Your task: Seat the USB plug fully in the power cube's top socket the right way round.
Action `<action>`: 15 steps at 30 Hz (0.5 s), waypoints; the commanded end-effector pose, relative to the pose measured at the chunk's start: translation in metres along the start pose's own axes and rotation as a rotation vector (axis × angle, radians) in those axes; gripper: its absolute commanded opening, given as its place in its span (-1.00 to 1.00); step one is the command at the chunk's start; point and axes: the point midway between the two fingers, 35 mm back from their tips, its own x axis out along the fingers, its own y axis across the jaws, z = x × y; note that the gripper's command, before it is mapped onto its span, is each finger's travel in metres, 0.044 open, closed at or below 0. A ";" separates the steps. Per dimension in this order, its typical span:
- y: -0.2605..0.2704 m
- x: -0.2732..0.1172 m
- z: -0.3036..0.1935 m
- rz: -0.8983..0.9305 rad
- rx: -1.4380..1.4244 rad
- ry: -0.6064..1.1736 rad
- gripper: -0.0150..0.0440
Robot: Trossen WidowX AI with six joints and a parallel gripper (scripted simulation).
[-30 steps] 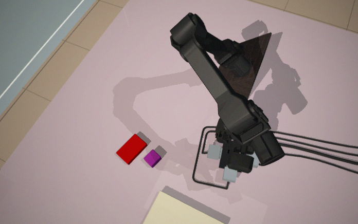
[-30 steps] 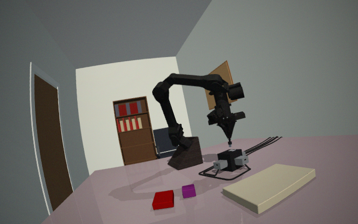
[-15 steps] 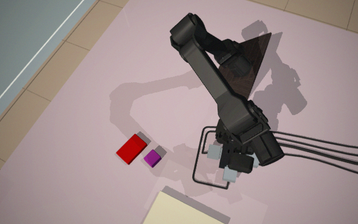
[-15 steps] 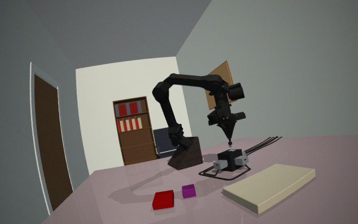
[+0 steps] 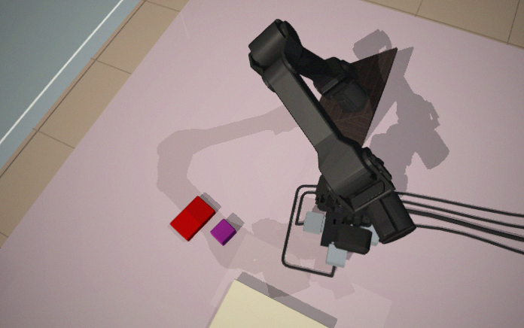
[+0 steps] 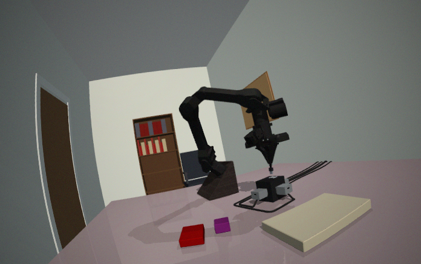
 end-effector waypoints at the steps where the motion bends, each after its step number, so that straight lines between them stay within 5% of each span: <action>1: 0.000 0.001 -0.001 -0.003 -0.005 0.007 -0.49; 15: 0.000 0.002 -0.002 -0.003 -0.014 0.012 -0.49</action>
